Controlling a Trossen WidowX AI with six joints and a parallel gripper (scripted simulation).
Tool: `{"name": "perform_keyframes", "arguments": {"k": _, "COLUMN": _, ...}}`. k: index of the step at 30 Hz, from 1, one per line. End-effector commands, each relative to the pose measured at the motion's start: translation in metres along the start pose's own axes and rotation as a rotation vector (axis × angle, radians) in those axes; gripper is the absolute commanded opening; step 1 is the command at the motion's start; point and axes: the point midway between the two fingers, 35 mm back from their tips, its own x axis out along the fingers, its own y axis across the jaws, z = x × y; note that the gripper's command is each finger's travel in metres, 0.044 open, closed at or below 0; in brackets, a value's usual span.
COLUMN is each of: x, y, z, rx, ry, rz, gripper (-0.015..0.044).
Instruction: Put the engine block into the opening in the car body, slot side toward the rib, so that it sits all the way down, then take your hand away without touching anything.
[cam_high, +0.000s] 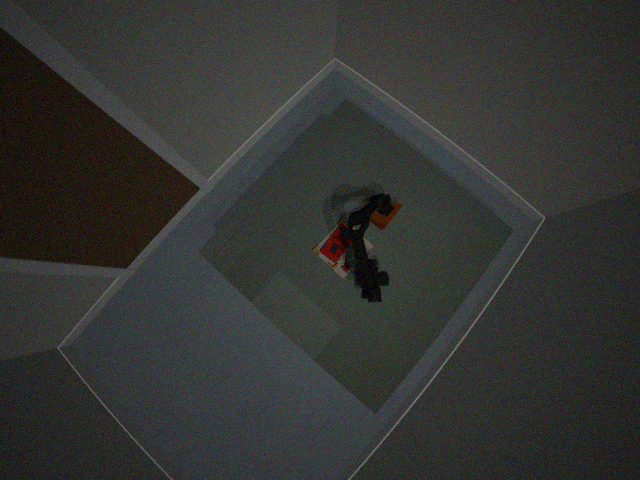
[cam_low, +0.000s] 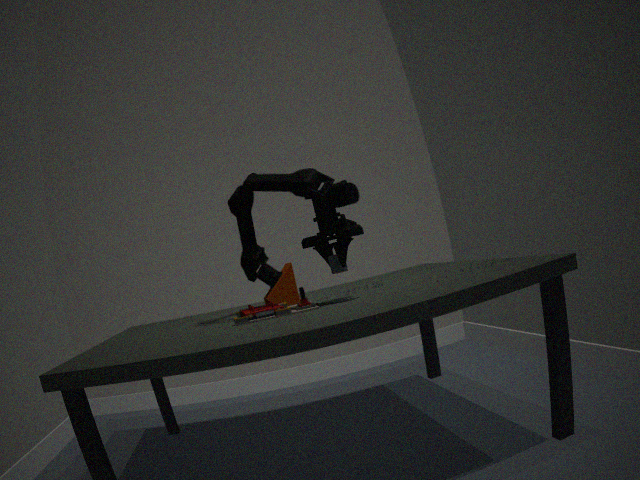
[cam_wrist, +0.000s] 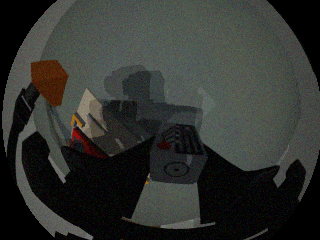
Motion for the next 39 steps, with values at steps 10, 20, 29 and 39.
{"name": "perform_keyframes", "arguments": {"k": 10, "x": -0.042, "y": 0.004, "z": -0.003, "rx": 0.019, "ry": 0.004, "rz": 0.008, "gripper": 0.0000}}
{"name": "perform_keyframes", "arguments": {"k": 20, "x": -0.041, "y": 0.007, "z": -0.004, "rx": 0.024, "ry": 0.008, "rz": 0.013, "gripper": 0.0000}}
{"name": "perform_keyframes", "arguments": {"k": 29, "x": -0.032, "y": 0.007, "z": -0.005, "rx": 0.024, "ry": -0.015, "rz": 0.013, "gripper": 0.0000}}
{"name": "perform_keyframes", "arguments": {"k": 39, "x": -0.030, "y": 0.008, "z": -0.011, "rx": 0.025, "ry": -0.194, "rz": 0.020, "gripper": 0.0000}}
